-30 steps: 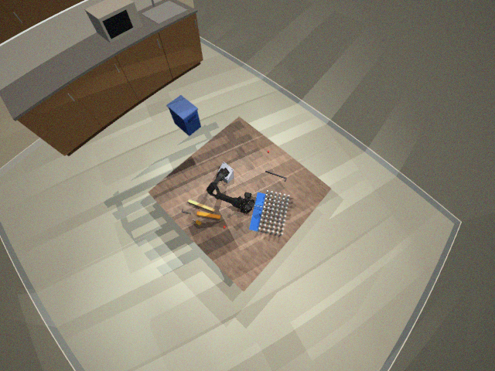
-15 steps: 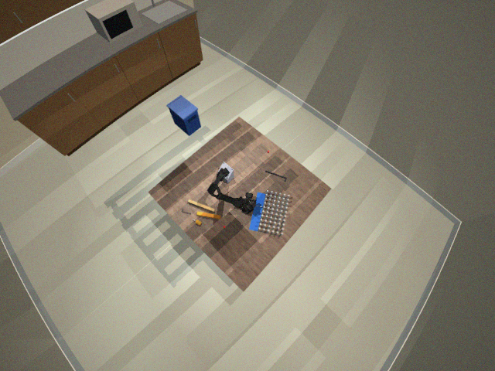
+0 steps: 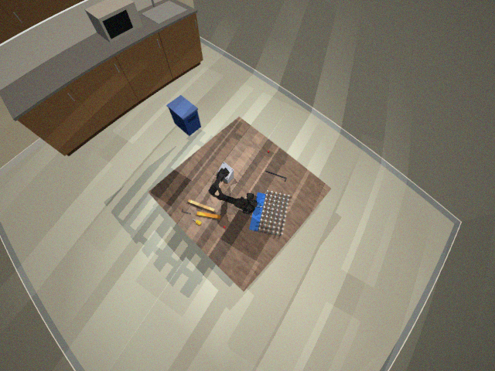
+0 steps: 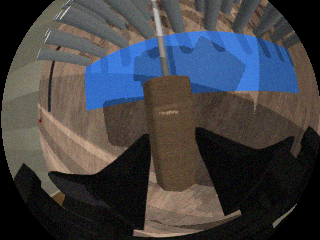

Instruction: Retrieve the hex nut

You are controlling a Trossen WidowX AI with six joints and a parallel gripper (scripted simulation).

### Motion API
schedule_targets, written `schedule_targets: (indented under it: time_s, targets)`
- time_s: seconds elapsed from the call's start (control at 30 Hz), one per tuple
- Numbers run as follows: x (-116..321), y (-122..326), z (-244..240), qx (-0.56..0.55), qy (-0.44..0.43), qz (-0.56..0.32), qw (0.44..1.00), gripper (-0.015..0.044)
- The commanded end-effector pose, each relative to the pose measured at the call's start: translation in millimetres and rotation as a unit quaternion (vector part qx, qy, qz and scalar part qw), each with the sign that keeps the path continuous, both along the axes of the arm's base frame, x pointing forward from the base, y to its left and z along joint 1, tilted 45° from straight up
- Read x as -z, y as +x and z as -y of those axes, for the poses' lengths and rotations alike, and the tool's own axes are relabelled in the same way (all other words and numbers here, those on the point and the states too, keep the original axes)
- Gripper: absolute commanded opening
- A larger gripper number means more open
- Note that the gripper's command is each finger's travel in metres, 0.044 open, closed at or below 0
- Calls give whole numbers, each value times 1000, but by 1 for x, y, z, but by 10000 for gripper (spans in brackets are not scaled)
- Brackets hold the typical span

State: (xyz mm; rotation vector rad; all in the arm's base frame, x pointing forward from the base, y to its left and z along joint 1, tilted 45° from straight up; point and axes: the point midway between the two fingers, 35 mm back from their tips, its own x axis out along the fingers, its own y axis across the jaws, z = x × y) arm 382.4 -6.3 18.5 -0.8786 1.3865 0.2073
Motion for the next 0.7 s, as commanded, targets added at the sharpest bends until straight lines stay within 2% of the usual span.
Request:
schedule_targets:
  time_s: [0.0,0.67]
  targets:
    - [1,4,-3,0,-1,0,1000,0]
    - [7,14,-11,0,-1,1,1000,0]
